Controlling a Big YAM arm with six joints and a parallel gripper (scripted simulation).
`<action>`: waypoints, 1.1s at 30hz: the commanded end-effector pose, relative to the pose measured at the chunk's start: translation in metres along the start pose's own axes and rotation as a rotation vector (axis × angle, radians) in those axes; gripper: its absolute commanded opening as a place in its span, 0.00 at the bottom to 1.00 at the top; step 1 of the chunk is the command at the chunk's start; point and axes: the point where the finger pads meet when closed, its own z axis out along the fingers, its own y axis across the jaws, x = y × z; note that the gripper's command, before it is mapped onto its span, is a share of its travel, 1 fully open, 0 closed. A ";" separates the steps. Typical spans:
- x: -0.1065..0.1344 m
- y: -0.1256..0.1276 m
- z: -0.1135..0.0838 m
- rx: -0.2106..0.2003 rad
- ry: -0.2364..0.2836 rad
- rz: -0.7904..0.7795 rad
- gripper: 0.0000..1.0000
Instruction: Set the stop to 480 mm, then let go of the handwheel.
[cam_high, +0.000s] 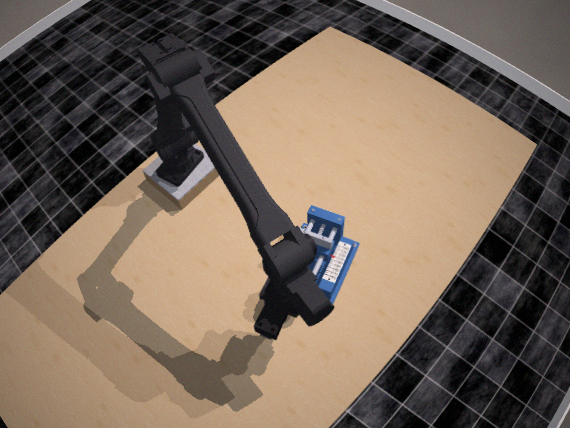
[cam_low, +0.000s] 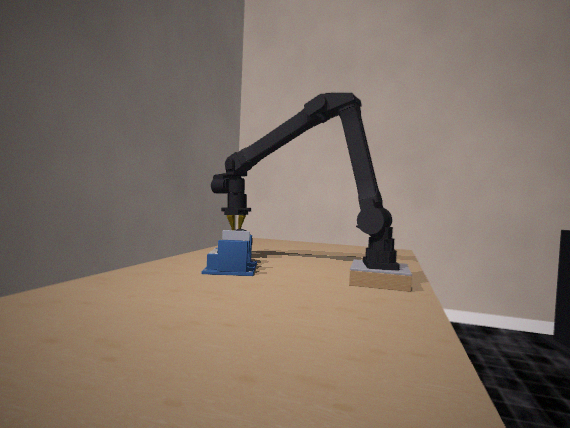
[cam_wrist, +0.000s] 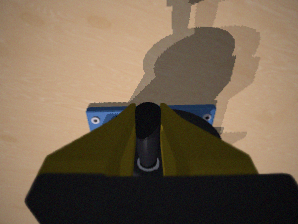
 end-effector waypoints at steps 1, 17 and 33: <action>-0.007 0.002 -0.037 -0.080 -0.037 -0.003 0.06; -0.004 -0.012 -0.028 -0.065 -0.031 -0.006 0.06; -0.003 -0.002 -0.021 -0.072 -0.035 -0.006 0.06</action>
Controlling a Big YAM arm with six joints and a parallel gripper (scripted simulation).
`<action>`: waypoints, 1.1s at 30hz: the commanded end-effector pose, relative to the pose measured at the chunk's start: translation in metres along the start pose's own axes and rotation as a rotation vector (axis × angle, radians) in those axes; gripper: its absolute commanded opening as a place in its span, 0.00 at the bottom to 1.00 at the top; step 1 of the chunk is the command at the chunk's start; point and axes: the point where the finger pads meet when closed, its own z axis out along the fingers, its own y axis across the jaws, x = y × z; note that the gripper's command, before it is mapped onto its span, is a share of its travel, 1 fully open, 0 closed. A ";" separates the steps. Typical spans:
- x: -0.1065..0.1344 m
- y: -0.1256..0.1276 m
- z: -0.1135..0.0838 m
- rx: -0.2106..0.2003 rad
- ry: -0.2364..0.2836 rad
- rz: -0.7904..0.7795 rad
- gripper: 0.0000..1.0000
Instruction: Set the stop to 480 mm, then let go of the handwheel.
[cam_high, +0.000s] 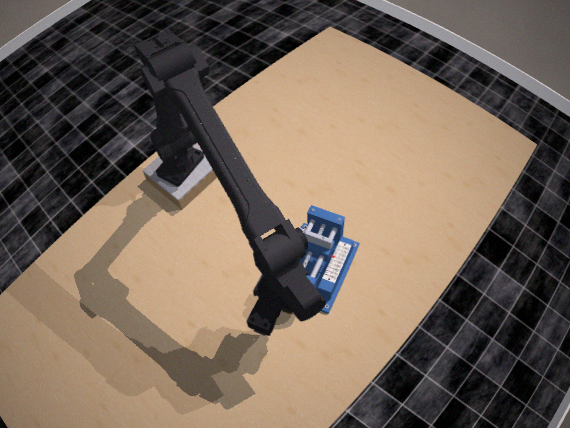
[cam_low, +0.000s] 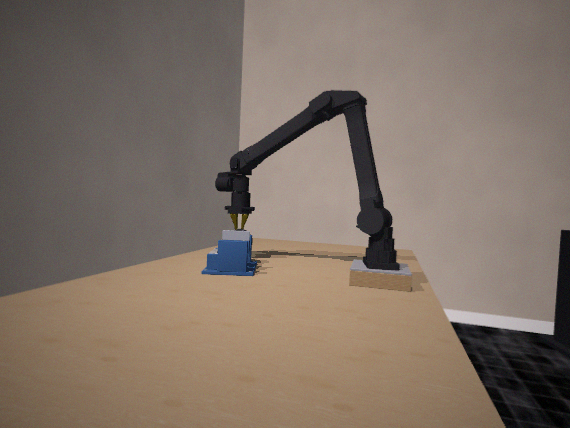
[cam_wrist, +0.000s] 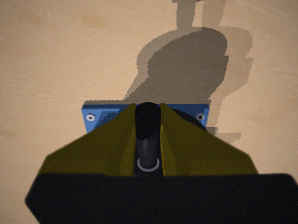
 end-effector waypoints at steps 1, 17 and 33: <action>-0.003 0.008 -0.016 -0.041 -0.026 -0.005 0.06; -0.002 0.007 -0.016 -0.035 -0.023 -0.005 0.53; -0.002 0.007 -0.016 -0.035 -0.023 -0.005 0.53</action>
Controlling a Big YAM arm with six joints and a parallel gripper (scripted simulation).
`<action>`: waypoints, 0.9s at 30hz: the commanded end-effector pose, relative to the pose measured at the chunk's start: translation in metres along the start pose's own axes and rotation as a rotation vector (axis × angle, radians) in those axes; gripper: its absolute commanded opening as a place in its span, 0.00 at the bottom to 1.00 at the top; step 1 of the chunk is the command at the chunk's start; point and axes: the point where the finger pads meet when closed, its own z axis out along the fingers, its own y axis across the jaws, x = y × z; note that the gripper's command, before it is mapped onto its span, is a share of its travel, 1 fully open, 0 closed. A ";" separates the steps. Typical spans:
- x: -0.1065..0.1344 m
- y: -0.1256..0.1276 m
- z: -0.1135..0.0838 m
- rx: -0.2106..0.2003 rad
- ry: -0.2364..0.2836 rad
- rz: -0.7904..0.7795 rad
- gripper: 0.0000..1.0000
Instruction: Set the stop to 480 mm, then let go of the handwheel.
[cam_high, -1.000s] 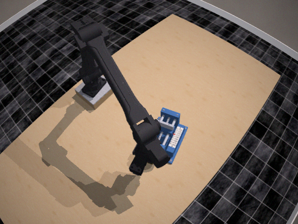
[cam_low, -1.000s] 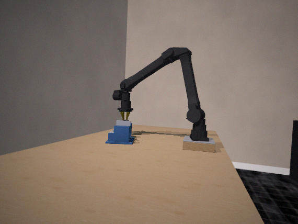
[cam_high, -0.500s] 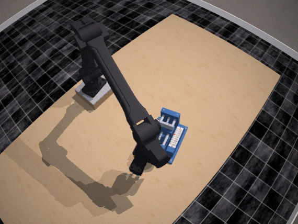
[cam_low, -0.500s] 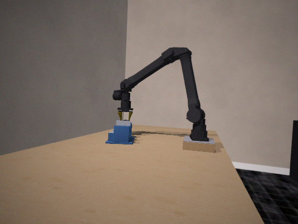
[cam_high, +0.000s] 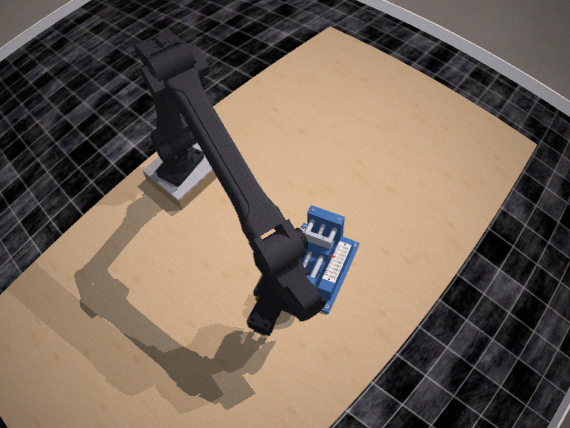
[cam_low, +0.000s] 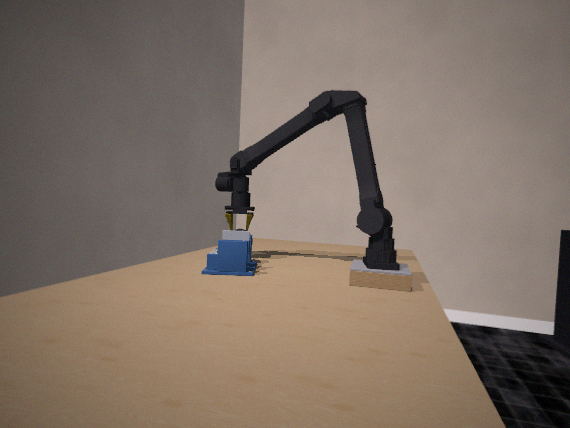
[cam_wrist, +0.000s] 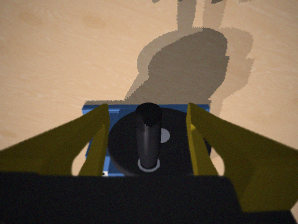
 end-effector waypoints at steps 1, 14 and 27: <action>-0.002 0.007 -0.016 -0.034 -0.022 -0.006 0.53; -0.006 0.013 -0.108 -0.076 -0.048 -0.005 0.53; 0.001 0.003 -0.099 0.000 -0.001 -0.006 0.53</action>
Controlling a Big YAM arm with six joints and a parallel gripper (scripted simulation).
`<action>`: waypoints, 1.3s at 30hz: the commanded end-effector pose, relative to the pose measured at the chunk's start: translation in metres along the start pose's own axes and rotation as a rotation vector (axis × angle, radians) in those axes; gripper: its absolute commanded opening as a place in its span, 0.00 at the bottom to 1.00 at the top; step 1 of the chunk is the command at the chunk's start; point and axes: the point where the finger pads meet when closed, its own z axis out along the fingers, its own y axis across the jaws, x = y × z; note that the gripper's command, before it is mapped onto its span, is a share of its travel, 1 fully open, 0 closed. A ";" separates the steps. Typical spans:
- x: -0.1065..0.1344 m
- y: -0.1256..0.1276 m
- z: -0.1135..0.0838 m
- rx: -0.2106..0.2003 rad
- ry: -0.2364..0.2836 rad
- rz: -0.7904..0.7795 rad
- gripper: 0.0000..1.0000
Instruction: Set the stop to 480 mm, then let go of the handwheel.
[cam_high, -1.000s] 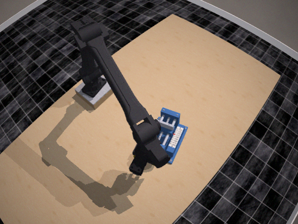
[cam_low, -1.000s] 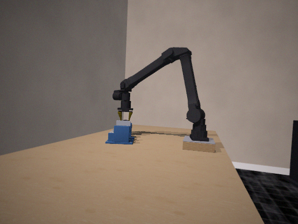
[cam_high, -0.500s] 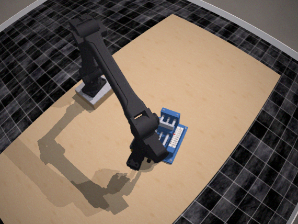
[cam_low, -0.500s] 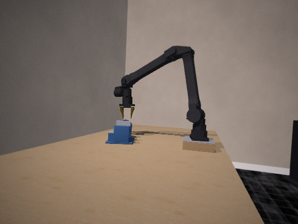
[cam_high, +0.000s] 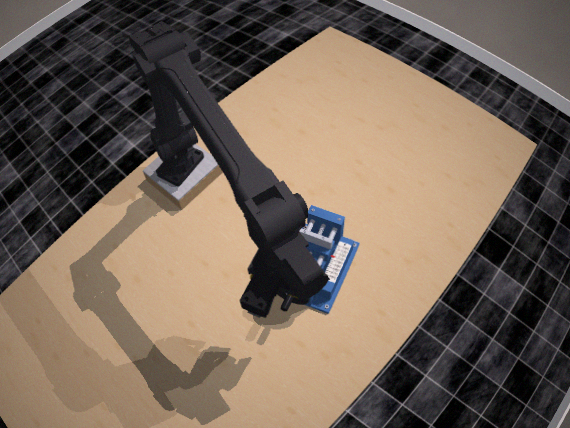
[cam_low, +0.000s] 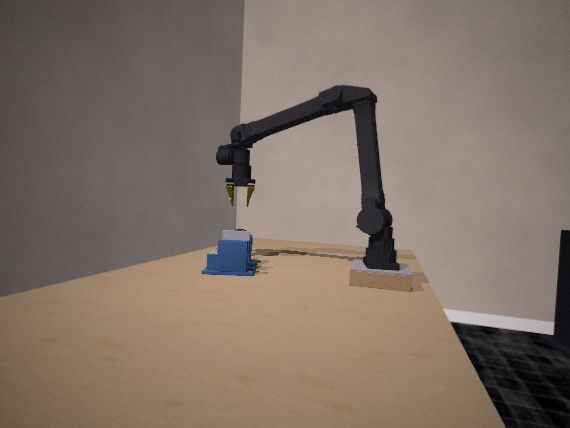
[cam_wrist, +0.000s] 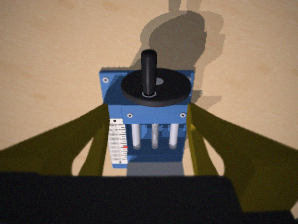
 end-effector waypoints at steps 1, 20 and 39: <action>0.002 0.001 -0.021 -0.037 -0.024 -0.006 0.53; 0.083 0.073 -0.026 -0.061 -0.026 0.005 0.53; 0.080 0.067 0.006 -0.076 -0.031 0.010 0.53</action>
